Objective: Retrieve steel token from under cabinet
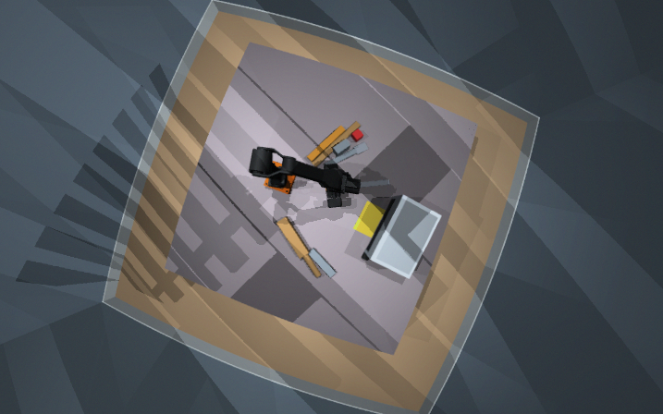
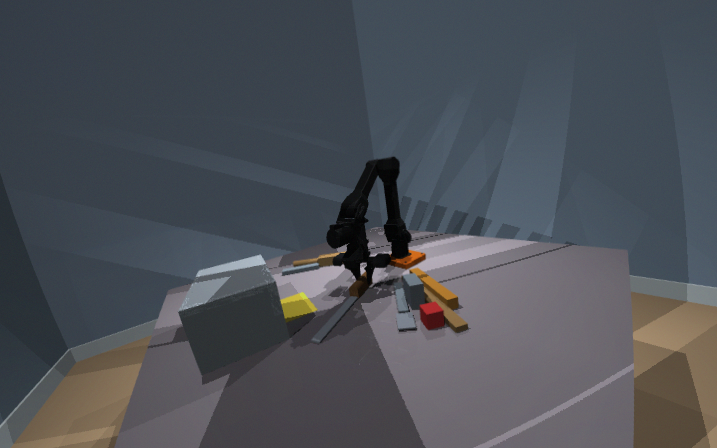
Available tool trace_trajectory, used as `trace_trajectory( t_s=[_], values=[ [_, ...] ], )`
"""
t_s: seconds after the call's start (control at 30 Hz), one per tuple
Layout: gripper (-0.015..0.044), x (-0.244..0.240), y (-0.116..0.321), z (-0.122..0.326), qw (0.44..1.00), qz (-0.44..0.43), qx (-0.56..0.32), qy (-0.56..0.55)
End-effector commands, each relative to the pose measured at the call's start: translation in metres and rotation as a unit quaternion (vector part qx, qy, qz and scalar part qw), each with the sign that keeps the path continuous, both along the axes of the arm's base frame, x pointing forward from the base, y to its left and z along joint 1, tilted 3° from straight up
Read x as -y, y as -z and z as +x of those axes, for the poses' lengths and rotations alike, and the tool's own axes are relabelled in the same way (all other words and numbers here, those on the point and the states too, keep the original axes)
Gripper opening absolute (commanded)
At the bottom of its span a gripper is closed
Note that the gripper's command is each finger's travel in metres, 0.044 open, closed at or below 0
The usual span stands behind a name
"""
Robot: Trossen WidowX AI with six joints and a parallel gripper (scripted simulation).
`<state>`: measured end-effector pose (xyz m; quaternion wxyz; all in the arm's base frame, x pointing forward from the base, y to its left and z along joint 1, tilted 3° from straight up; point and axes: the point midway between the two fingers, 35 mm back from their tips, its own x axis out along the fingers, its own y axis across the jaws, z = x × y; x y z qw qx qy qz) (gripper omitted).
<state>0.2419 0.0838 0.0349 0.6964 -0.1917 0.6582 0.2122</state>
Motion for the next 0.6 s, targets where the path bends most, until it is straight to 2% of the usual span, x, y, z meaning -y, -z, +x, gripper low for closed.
trace_trajectory(
  t_s=[0.0,0.57],
  values=[
    [0.0,-0.005,-0.001,0.0,1.0,0.001,0.001,-0.001],
    [0.0,-0.021,-0.001,-0.005,1.0,0.002,0.001,-0.001]
  ],
)
